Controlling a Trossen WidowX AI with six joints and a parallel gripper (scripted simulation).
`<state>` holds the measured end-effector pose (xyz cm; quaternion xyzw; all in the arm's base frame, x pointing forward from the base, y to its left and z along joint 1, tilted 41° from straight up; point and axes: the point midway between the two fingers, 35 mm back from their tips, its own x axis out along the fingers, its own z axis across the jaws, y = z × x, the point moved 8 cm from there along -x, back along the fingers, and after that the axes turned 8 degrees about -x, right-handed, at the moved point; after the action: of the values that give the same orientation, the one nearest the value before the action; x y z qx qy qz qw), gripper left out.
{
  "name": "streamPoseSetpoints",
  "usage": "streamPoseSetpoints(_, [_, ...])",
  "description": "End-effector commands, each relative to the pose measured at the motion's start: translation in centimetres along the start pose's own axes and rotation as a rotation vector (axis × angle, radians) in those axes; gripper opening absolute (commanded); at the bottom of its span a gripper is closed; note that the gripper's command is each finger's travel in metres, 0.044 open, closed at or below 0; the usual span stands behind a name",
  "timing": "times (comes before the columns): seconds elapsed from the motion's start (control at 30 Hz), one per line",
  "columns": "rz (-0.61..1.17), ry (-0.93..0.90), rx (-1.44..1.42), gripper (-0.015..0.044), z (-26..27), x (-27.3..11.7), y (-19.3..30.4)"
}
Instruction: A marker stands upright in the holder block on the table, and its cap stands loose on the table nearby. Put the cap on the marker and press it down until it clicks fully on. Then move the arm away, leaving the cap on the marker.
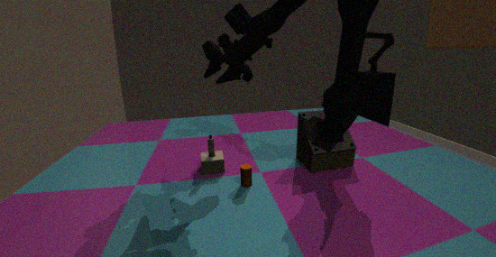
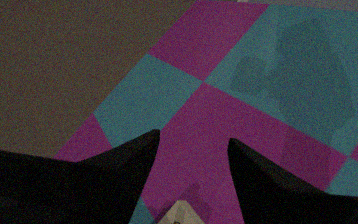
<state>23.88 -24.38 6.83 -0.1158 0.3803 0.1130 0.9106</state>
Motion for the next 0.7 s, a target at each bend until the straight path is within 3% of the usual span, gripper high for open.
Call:
streamPoseSetpoints(0.0, [0.26, 0.046, -0.216, 0.0238, 4.2, 1.3, 4.6])
streamPoseSetpoints(0.47, [0.902, 0.051, -0.677, 0.0238, 11.5, -0.9, 16.7])
streamPoseSetpoints(0.67, [0.924, 0.049, -0.691, 0.0238, 11.4, -1.7, 17.6])
